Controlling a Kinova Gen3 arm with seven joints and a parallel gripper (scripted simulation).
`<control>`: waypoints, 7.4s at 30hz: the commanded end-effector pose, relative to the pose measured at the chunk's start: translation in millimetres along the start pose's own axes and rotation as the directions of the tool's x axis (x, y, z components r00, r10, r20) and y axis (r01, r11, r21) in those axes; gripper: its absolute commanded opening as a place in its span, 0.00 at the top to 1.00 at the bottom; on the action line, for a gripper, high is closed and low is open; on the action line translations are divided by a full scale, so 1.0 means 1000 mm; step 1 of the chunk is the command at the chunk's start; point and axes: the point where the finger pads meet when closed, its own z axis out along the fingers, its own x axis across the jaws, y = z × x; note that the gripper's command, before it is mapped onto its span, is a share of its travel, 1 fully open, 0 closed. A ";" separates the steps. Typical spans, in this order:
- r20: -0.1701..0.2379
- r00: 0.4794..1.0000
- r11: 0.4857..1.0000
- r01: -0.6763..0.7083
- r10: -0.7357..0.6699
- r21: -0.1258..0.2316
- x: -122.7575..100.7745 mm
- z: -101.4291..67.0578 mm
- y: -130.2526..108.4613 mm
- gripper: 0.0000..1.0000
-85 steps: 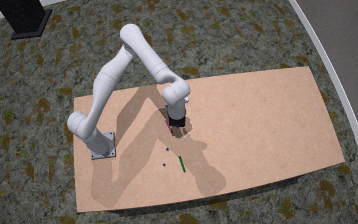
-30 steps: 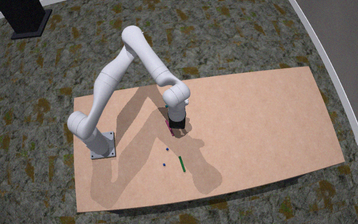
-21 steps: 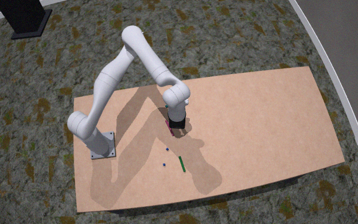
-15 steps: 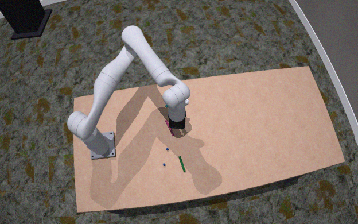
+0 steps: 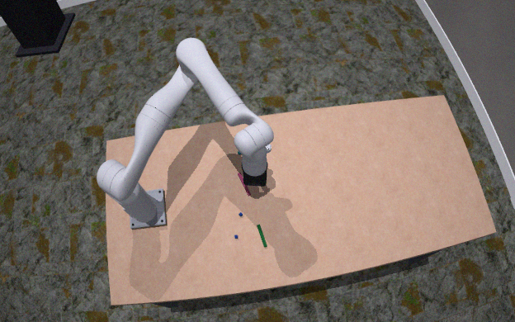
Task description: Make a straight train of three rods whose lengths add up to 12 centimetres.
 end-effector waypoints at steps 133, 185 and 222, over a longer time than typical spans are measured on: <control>-0.001 0.743 0.743 -0.670 0.670 -0.003 -0.024 -0.095 0.108 0.76; -0.001 0.705 0.705 -0.710 0.710 -0.002 -0.027 -0.007 0.115 0.76; -0.001 0.705 0.705 -0.710 0.710 -0.002 -0.027 -0.006 0.115 0.76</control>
